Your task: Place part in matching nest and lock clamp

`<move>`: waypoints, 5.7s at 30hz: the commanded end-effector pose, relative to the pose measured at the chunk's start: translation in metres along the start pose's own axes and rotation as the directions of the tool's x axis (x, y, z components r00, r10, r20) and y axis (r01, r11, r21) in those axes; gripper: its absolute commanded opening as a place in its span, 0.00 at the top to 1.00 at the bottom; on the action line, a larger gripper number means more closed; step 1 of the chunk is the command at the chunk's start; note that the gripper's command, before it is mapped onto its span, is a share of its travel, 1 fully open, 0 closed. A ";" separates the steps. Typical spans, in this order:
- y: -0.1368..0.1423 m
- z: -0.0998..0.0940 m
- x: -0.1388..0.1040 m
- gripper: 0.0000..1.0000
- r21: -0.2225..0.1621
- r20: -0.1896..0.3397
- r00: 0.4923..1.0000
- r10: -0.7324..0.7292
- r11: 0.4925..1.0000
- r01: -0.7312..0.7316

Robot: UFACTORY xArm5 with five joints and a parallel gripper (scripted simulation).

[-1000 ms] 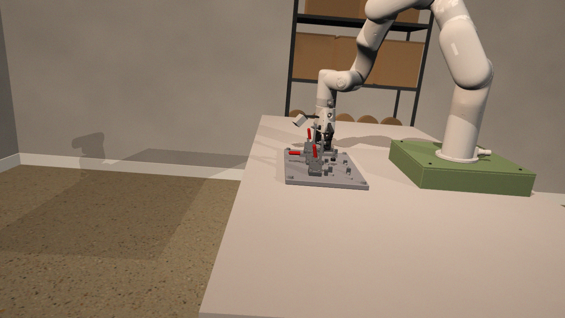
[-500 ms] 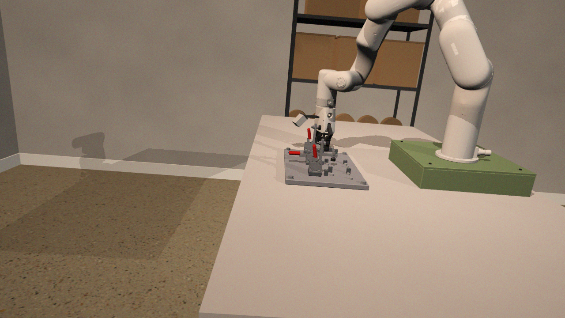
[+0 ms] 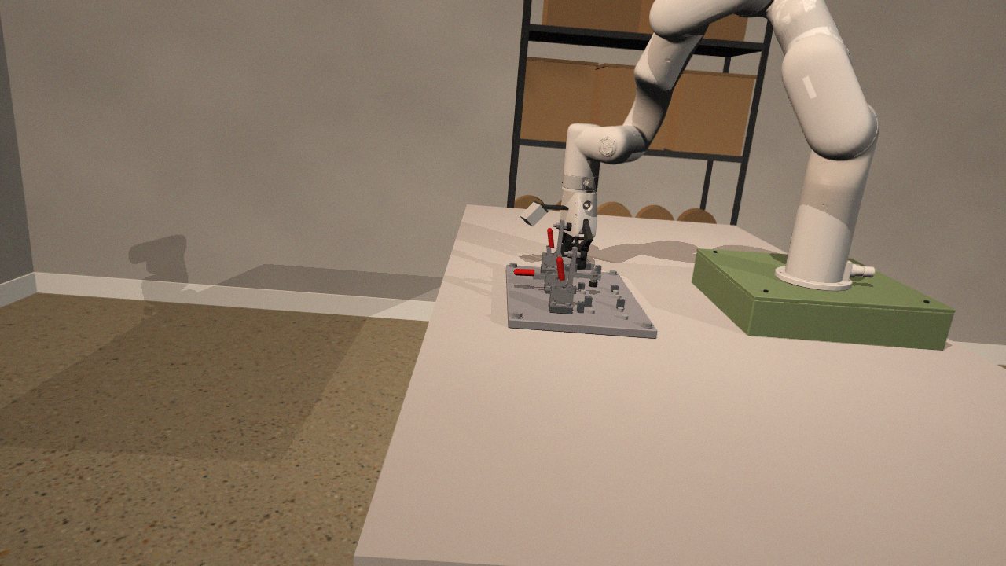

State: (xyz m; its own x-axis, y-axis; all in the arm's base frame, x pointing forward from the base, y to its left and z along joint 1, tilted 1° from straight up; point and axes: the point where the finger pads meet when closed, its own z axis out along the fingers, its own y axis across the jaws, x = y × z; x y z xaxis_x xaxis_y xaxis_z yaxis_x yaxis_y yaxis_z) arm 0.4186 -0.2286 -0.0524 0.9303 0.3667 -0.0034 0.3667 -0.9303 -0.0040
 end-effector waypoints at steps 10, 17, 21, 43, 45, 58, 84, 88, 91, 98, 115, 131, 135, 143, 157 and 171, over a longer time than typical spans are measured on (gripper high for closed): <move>0.001 -0.001 0.001 1.00 -0.003 -0.002 1.000 0.000 1.000 0.000; 0.001 -0.001 0.001 1.00 -0.003 -0.002 1.000 0.000 1.000 0.000; 0.001 -0.002 0.001 1.00 -0.003 -0.002 1.000 0.000 1.000 0.000; 0.002 -0.047 0.000 1.00 -0.003 -0.002 1.000 0.000 1.000 0.000; 0.002 -0.056 0.000 1.00 -0.003 -0.002 1.000 0.000 1.000 0.000; 0.002 -0.099 -0.001 1.00 -0.003 -0.002 1.000 0.000 1.000 0.000; 0.003 -0.121 -0.002 1.00 -0.003 -0.002 1.000 0.000 1.000 0.000; 0.003 -0.121 -0.002 1.00 -0.003 -0.002 1.000 0.000 1.000 0.000; 0.003 -0.121 -0.002 1.00 -0.003 -0.002 1.000 0.000 1.000 0.000; 0.003 -0.121 -0.002 1.00 -0.002 -0.002 1.000 0.024 1.000 -0.024; 0.003 -0.121 -0.002 1.00 -0.002 -0.003 0.955 0.295 0.955 -0.295; 0.002 -0.119 -0.003 1.00 -0.002 -0.003 0.955 0.297 0.955 -0.297; 0.002 -0.118 -0.004 1.00 -0.002 -0.003 0.955 0.297 0.955 -0.297; 0.000 -0.112 -0.009 1.00 -0.002 -0.003 0.955 0.297 0.955 -0.297; -0.003 -0.101 -0.018 1.00 -0.001 -0.002 0.955 0.297 0.955 -0.297; -0.005 -0.094 -0.024 1.00 -0.001 -0.002 0.955 0.297 0.955 -0.297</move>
State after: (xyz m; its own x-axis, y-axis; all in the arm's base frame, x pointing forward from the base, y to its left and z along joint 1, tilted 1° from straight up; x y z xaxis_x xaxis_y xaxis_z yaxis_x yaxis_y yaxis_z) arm 0.3956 -0.2322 0.0420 0.9973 0.0736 -0.0053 0.0736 -0.9973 -0.0036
